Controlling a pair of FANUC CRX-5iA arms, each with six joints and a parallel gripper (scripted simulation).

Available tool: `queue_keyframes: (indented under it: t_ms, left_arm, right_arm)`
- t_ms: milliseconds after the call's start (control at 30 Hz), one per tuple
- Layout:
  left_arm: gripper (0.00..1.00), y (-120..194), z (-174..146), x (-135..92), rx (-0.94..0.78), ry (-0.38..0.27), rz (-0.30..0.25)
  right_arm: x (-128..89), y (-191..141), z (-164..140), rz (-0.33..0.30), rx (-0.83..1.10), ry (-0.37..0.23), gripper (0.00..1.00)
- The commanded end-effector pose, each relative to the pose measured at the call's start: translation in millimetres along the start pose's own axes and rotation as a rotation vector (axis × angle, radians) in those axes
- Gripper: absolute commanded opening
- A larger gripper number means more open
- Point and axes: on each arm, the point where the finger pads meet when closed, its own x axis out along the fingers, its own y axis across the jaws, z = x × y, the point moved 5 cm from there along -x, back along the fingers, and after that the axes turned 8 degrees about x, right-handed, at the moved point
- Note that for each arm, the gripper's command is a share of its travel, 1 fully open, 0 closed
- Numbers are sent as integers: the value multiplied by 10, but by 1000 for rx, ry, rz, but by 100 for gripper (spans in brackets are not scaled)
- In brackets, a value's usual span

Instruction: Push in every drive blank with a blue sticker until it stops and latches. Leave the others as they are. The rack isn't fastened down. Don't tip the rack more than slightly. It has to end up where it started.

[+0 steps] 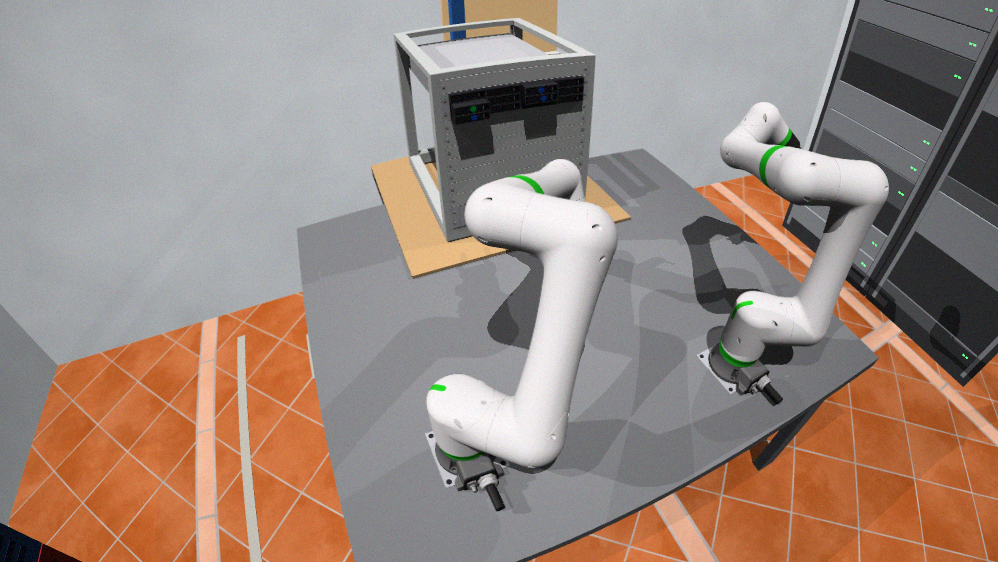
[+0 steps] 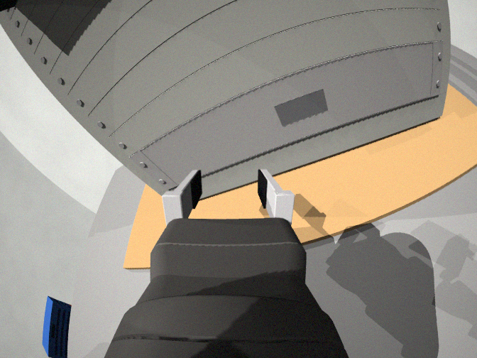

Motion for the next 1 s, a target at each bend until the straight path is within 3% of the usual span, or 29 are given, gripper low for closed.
queue_keyframes:
  t_ms: [0,200,433,500,700,967]
  left_arm:
    - [100,-19,-39,-34,-18,8,0]
    - [100,-74,-142,-155,-91,32,0]
    - [100,-173,-315,-372,-218,75,5]
    - [100,-173,-315,-372,-218,75,5]
    - [100,-291,-496,-619,-363,122,17]
    - [100,-491,-754,-1022,-600,196,51]
  right_arm:
    - [280,-297,113,-65,-28,101,100]
    - [626,-802,178,-116,-66,279,100]
    - [902,-1327,193,-107,-102,481,100]
    - [902,-1327,193,-107,-102,481,100]
    - [1074,-1771,192,-27,-130,658,100]
    - [1173,-2160,215,124,-153,798,100]
